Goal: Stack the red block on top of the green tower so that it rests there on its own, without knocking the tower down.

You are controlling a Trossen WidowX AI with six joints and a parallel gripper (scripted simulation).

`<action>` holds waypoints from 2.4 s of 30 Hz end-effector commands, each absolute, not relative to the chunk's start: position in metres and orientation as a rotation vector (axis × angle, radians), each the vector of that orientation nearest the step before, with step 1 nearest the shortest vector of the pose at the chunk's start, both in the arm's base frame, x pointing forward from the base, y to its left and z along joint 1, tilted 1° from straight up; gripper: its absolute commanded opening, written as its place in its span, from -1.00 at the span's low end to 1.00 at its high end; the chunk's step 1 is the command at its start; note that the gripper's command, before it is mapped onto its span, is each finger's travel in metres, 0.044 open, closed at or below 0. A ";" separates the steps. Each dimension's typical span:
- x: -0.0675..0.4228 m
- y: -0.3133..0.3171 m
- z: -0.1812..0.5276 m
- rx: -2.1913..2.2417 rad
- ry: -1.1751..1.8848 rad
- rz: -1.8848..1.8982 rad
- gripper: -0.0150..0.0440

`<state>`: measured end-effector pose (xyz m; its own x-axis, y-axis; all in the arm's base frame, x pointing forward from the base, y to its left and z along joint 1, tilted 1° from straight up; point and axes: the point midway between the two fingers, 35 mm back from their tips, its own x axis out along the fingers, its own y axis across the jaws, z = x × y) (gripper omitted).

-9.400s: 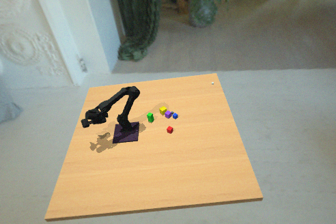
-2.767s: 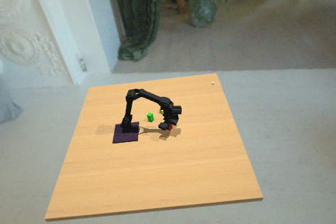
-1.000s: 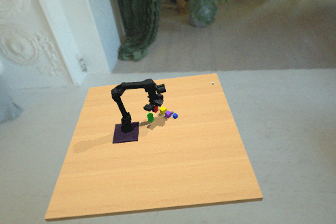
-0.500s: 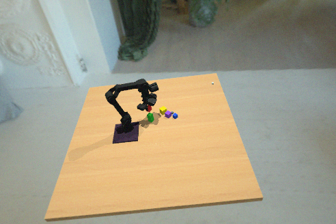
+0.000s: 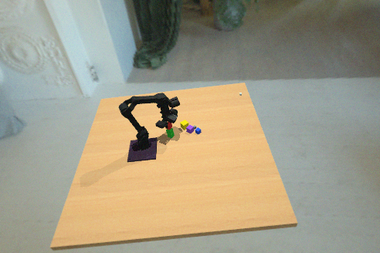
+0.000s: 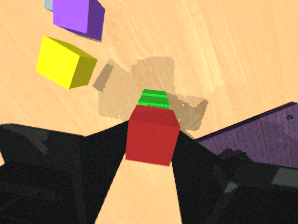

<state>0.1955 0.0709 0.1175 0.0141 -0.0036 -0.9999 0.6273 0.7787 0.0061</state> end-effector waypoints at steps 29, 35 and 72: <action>0.194 0.071 0.102 0.536 1.496 -0.532 -0.49; 0.194 0.070 0.102 0.528 1.494 -0.532 -0.40; 0.194 0.070 0.102 0.528 1.494 -0.532 1.00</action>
